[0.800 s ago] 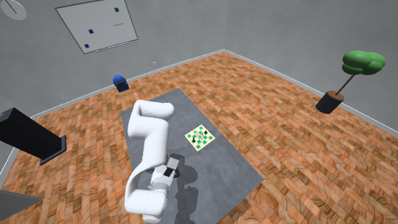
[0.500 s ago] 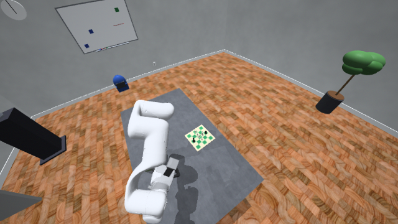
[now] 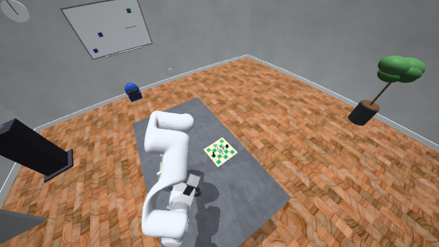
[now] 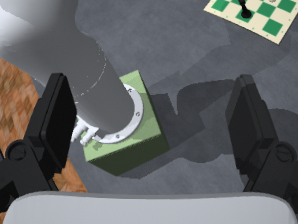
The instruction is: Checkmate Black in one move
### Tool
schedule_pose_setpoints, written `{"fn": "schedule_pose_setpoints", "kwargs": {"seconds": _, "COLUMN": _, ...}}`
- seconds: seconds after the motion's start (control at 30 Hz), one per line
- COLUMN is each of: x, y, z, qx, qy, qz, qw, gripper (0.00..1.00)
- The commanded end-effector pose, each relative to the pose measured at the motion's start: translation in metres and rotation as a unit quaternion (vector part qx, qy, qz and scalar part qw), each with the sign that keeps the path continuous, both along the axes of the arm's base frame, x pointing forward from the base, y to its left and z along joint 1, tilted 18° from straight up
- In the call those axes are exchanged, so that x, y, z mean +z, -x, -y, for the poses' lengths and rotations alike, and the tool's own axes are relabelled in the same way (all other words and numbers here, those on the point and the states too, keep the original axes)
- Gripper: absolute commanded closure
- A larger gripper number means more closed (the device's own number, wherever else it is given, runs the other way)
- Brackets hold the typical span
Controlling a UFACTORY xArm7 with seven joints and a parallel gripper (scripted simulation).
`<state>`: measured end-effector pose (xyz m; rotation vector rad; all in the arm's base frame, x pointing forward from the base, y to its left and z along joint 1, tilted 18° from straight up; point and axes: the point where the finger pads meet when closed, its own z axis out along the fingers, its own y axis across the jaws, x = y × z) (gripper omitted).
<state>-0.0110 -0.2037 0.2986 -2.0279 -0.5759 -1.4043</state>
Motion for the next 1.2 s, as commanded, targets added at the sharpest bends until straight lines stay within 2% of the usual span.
{"fn": "schedule_pose_setpoints", "kwargs": {"seconds": 0.0, "x": -0.005, "y": -0.036, "z": 0.046, "qx": 0.052, "qy": 0.030, "qz": -0.019, "qw": 0.998, "gripper": 0.00}}
{"fn": "schedule_pose_setpoints", "kwargs": {"seconds": 0.03, "x": -0.005, "y": -0.036, "z": 0.046, "qx": 0.052, "qy": 0.030, "qz": -0.019, "qw": 0.998, "gripper": 0.00}}
{"fn": "schedule_pose_setpoints", "kwargs": {"seconds": 0.07, "x": -0.010, "y": -0.054, "z": 0.061, "qx": 0.077, "qy": 0.043, "qz": -0.022, "qw": 0.996, "gripper": 0.00}}
{"fn": "schedule_pose_setpoints", "kwargs": {"seconds": 0.13, "x": -0.010, "y": -0.056, "z": 0.064, "qx": 0.077, "qy": 0.043, "qz": -0.022, "qw": 0.996, "gripper": 0.00}}
{"fn": "schedule_pose_setpoints", "kwargs": {"seconds": 0.17, "x": -0.017, "y": -0.077, "z": 0.078, "qx": 0.108, "qy": 0.055, "qz": -0.022, "qw": 0.992, "gripper": 0.00}}
{"fn": "schedule_pose_setpoints", "kwargs": {"seconds": 0.2, "x": -0.018, "y": -0.082, "z": 0.083, "qx": 0.108, "qy": 0.055, "qz": -0.022, "qw": 0.992, "gripper": 0.00}}
{"fn": "schedule_pose_setpoints", "kwargs": {"seconds": 0.3, "x": -0.018, "y": -0.082, "z": 0.083, "qx": 0.108, "qy": 0.055, "qz": -0.022, "qw": 0.992, "gripper": 0.00}}
{"fn": "schedule_pose_setpoints", "kwargs": {"seconds": 0.33, "x": -0.030, "y": -0.113, "z": 0.099, "qx": 0.142, "qy": 0.066, "qz": -0.015, "qw": 0.987, "gripper": 0.00}}
{"fn": "schedule_pose_setpoints", "kwargs": {"seconds": 0.4, "x": -0.030, "y": -0.113, "z": 0.099, "qx": 0.142, "qy": 0.066, "qz": -0.015, "qw": 0.987, "gripper": 0.00}}
{"fn": "schedule_pose_setpoints", "kwargs": {"seconds": 0.43, "x": -0.040, "y": -0.134, "z": 0.105, "qx": 0.179, "qy": 0.076, "qz": -0.003, "qw": 0.981, "gripper": 0.00}}
{"fn": "schedule_pose_setpoints", "kwargs": {"seconds": 0.47, "x": -0.043, "y": -0.142, "z": 0.109, "qx": 0.179, "qy": 0.076, "qz": -0.003, "qw": 0.981, "gripper": 0.00}}
{"fn": "schedule_pose_setpoints", "kwargs": {"seconds": 0.5, "x": -0.045, "y": -0.148, "z": 0.113, "qx": 0.179, "qy": 0.076, "qz": -0.003, "qw": 0.981, "gripper": 0.00}}
{"fn": "schedule_pose_setpoints", "kwargs": {"seconds": 0.57, "x": -0.045, "y": -0.148, "z": 0.113, "qx": 0.179, "qy": 0.076, "qz": -0.003, "qw": 0.981, "gripper": 0.00}}
{"fn": "schedule_pose_setpoints", "kwargs": {"seconds": 0.6, "x": -0.059, "y": -0.178, "z": 0.118, "qx": 0.216, "qy": 0.082, "qz": 0.016, "qw": 0.973, "gripper": 0.00}}
{"fn": "schedule_pose_setpoints", "kwargs": {"seconds": 0.63, "x": -0.063, "y": -0.186, "z": 0.121, "qx": 0.216, "qy": 0.082, "qz": 0.016, "qw": 0.973, "gripper": 0.00}}
{"fn": "schedule_pose_setpoints", "kwargs": {"seconds": 0.7, "x": -0.063, "y": -0.186, "z": 0.121, "qx": 0.216, "qy": 0.082, "qz": 0.016, "qw": 0.973, "gripper": 0.00}}
{"fn": "schedule_pose_setpoints", "kwargs": {"seconds": 0.73, "x": -0.075, "y": -0.210, "z": 0.120, "qx": 0.251, "qy": 0.084, "qz": 0.041, "qw": 0.963, "gripper": 0.00}}
{"fn": "schedule_pose_setpoints", "kwargs": {"seconds": 0.8, "x": -0.082, "y": -0.225, "z": 0.124, "qx": 0.251, "qy": 0.084, "qz": 0.041, "qw": 0.963, "gripper": 0.00}}
{"fn": "schedule_pose_setpoints", "kwargs": {"seconds": 0.87, "x": -0.082, "y": -0.225, "z": 0.124, "qx": 0.251, "qy": 0.084, "qz": 0.041, "qw": 0.963, "gripper": 0.00}}
{"fn": "schedule_pose_setpoints", "kwargs": {"seconds": 0.9, "x": -0.098, "y": -0.254, "z": 0.120, "qx": 0.283, "qy": 0.083, "qz": 0.071, "qw": 0.953, "gripper": 0.00}}
{"fn": "schedule_pose_setpoints", "kwargs": {"seconds": 0.93, "x": -0.102, "y": -0.262, "z": 0.122, "qx": 0.283, "qy": 0.083, "qz": 0.071, "qw": 0.953, "gripper": 0.00}}
{"fn": "schedule_pose_setpoints", "kwargs": {"seconds": 1.0, "x": -0.103, "y": -0.263, "z": 0.122, "qx": 0.283, "qy": 0.083, "qz": 0.071, "qw": 0.953, "gripper": 0.00}}
{"fn": "schedule_pose_setpoints", "kwargs": {"seconds": 1.03, "x": -0.115, "y": -0.285, "z": 0.114, "qx": 0.309, "qy": 0.079, "qz": 0.104, "qw": 0.942, "gripper": 0.00}}
{"fn": "schedule_pose_setpoints", "kwargs": {"seconds": 1.07, "x": -0.120, "y": -0.294, "z": 0.114, "qx": 0.309, "qy": 0.079, "qz": 0.104, "qw": 0.942, "gripper": 0.00}}
{"fn": "schedule_pose_setpoints", "kwargs": {"seconds": 1.13, "x": -0.122, "y": -0.298, "z": 0.115, "qx": 0.309, "qy": 0.079, "qz": 0.104, "qw": 0.942, "gripper": 0.00}}
{"fn": "schedule_pose_setpoints", "kwargs": {"seconds": 1.17, "x": -0.134, "y": -0.319, "z": 0.105, "qx": 0.330, "qy": 0.074, "qz": 0.137, "qw": 0.931, "gripper": 0.00}}
